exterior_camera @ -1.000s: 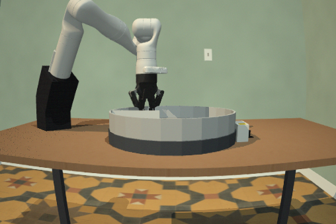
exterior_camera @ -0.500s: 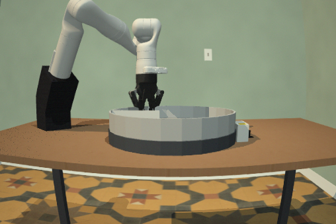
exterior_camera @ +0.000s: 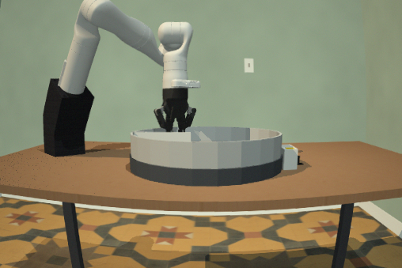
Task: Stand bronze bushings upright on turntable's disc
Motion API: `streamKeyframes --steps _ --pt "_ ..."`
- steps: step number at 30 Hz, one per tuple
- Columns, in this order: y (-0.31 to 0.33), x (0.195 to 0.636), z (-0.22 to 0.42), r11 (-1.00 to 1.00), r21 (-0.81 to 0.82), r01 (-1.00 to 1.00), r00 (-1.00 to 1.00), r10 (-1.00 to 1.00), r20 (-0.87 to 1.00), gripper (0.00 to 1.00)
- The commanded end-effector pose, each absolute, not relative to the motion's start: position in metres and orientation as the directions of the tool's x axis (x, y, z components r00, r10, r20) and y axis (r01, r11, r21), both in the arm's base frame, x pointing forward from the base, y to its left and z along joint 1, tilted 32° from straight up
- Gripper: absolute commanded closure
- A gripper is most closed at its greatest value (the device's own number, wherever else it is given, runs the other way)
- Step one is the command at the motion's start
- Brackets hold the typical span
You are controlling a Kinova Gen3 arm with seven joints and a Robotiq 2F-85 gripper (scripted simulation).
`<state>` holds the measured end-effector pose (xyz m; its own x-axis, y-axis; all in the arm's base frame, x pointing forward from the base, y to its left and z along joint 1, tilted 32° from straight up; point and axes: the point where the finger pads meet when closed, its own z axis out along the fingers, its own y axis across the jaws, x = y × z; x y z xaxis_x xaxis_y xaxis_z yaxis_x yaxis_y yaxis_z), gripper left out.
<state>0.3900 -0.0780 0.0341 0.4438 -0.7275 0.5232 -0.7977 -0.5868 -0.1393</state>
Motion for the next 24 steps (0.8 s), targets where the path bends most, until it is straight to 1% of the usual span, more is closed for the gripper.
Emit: streamKeyframes --steps 1,4,5,24 --pt "-0.0793 0.3919 0.0342 -0.580 -0.146 -0.802 0.434 -0.732 0.525 1.00" --pt "-0.0793 0.3919 0.0342 -0.580 -0.146 -0.802 0.434 -0.732 0.525 1.00" --pt "-0.0793 0.3919 0.0342 -0.580 -0.146 -0.802 0.434 -0.732 0.525 0.60" --pt "-0.0793 0.3919 0.0342 -0.580 -0.146 -0.802 0.434 -0.732 0.525 0.60"
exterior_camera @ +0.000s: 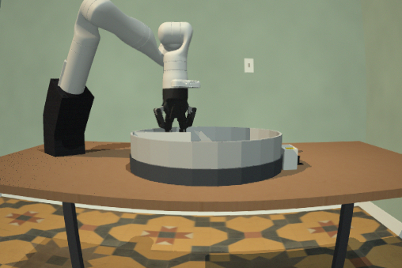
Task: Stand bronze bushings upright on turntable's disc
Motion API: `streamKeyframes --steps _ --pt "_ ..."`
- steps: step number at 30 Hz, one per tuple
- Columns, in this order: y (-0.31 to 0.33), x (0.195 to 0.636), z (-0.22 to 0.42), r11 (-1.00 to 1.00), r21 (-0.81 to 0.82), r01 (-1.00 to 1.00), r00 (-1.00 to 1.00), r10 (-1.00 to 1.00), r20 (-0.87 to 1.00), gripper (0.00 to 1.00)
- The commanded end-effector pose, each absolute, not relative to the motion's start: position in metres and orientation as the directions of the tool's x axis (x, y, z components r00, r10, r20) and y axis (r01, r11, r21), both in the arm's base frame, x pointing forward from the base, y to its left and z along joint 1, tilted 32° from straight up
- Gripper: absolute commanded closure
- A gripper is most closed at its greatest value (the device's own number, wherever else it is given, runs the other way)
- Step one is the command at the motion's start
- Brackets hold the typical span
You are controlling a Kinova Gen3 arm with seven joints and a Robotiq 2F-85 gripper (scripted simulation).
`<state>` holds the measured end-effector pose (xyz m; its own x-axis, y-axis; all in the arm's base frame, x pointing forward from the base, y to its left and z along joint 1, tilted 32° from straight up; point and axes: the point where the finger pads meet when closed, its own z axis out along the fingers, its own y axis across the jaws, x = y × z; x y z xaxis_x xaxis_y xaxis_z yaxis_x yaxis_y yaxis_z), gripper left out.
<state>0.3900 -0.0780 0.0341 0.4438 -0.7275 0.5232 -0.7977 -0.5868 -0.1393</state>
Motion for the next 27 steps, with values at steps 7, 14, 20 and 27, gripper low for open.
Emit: streamKeyframes --steps 7,14,20,27 --pt "-0.079 0.392 0.034 -0.580 -0.146 -0.802 0.434 -0.732 0.525 0.60" --pt "-0.079 0.392 0.034 -0.580 -0.146 -0.802 0.434 -0.732 0.525 0.60" --pt "-0.079 0.386 0.036 -0.582 -0.133 -0.802 0.442 -0.729 0.523 0.60" --pt "-0.072 0.379 0.055 -0.584 -0.135 -0.801 0.441 -0.726 0.528 0.60"
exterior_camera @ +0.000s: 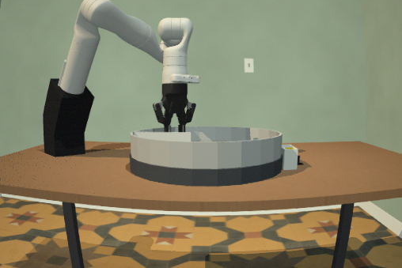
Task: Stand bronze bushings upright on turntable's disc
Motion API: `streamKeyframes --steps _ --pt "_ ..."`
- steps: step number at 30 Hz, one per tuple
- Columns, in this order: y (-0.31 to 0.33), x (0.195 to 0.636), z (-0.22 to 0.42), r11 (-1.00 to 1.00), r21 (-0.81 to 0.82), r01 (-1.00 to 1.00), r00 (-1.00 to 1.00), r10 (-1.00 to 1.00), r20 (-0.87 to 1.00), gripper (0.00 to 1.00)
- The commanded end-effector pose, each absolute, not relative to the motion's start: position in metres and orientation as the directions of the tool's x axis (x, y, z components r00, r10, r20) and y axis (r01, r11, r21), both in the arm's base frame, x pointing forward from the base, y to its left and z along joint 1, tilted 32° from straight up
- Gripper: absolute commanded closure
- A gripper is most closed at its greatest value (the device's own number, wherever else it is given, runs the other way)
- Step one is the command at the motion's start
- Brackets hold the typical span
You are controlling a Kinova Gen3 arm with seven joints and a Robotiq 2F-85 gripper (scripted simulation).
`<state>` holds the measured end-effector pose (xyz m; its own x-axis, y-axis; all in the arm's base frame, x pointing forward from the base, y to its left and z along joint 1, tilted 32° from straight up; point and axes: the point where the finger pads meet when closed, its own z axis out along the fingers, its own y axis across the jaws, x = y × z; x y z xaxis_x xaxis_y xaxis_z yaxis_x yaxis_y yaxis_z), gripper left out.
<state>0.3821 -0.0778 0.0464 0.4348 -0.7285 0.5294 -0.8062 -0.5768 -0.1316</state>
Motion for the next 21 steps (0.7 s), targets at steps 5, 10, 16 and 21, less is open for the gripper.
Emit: streamKeyframes --steps 5,10,16,21 --pt "-0.064 0.370 0.074 -0.584 -0.135 -0.801 0.441 -0.726 0.528 0.60" --pt "-0.060 0.364 0.084 -0.583 -0.134 -0.801 0.442 -0.728 0.525 0.60" --pt "-0.057 0.362 0.087 -0.584 -0.132 -0.801 0.444 -0.728 0.522 0.60" --pt "-0.057 0.364 0.088 -0.586 -0.138 -0.798 0.443 -0.726 0.525 0.60"
